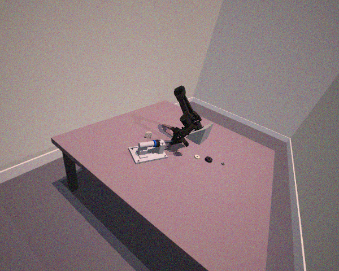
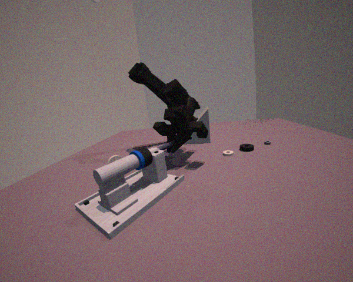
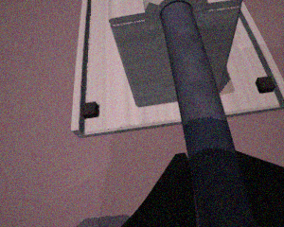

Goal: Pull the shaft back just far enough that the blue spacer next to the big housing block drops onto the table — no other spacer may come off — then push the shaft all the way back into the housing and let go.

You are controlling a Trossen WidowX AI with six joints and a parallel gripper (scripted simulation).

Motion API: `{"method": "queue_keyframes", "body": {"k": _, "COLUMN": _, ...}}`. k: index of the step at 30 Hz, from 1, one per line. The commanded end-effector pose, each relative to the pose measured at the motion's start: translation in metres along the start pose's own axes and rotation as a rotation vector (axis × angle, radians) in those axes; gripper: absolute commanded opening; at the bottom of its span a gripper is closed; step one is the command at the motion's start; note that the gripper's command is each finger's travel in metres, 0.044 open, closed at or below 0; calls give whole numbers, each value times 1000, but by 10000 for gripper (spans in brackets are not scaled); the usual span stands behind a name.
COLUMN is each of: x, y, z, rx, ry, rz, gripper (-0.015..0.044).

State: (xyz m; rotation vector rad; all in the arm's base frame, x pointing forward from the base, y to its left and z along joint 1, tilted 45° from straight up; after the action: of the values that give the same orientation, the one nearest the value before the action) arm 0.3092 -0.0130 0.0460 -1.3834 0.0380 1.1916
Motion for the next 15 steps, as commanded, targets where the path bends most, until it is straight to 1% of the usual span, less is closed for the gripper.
{"method": "queue_keyframes", "body": {"k": 1, "x": 0, "y": 1, "z": 1, "rx": 0, "ry": 3, "rz": -5, "gripper": 0}}
{"method": "queue_keyframes", "body": {"k": 15, "x": 0, "y": 2, "z": 2, "rx": 0, "ry": 3, "rz": -5, "gripper": 0}}
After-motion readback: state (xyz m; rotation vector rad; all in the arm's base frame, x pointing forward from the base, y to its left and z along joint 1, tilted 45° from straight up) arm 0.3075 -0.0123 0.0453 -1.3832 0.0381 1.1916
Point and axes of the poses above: the point midway between the two fingers, 35 mm back from their tips, its own z axis back along the fingers, its own x axis across the jaws, y = z × x, the point moved 5 cm from there along z, back along the fingers, and after that the axes turned 1 degree about z, right-handed, at the moved point
